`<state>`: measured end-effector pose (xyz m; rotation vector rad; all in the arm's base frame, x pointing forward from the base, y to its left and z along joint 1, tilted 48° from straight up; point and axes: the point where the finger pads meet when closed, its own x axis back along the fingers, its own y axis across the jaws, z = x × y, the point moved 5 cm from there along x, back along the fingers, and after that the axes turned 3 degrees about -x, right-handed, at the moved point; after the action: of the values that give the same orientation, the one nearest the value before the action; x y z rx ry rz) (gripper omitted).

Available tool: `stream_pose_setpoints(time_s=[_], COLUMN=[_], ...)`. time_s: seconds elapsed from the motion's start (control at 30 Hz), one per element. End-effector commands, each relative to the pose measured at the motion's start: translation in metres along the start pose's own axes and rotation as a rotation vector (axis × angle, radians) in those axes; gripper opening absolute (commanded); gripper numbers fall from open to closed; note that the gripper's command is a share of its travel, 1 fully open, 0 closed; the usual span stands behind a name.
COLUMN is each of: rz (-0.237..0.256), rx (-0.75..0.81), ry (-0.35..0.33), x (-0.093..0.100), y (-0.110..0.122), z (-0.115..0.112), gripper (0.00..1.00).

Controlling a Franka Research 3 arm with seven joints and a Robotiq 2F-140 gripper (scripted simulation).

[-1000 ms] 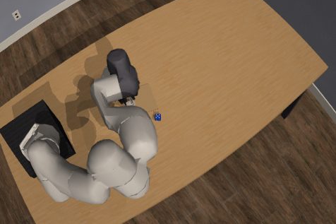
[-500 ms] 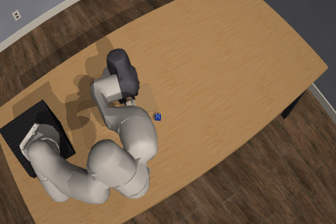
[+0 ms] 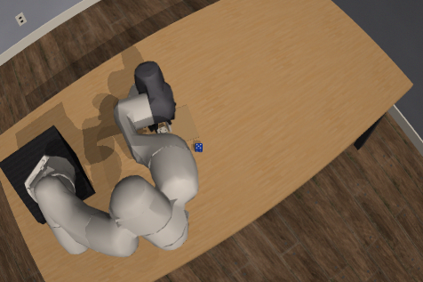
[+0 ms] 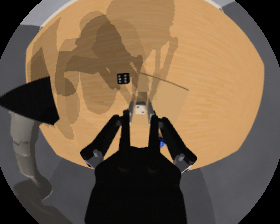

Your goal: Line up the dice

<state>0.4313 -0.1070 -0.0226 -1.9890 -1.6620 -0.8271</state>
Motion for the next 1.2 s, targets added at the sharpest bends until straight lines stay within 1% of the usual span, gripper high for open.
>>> stream_pose_setpoints(time_s=[0.0,0.2,0.3,0.43,0.5,0.77,0.9,1.0,1.17], rz=[-0.001,-0.001,-0.001,-0.001,-0.001,-0.001,-0.001,-0.001,-0.001], rx=[-0.006,-0.006,-0.006,-0.006,-0.006,-0.006,-0.006,-0.006,-0.006], ry=[0.001,0.001,0.001,0.001,0.001,0.001,0.001,0.001,0.001], x=[-0.001,0.002,0.009,0.025,0.025,0.068,0.083,0.088,0.089], y=[0.0,0.0,0.0,0.0,0.0,0.0,0.0,0.0,0.0], z=[0.001,0.001,0.001,0.001,0.001,0.001,0.001,0.001,0.001], gripper=[0.25,0.25,0.25,0.25,0.25,0.25,0.25,0.25,0.25])
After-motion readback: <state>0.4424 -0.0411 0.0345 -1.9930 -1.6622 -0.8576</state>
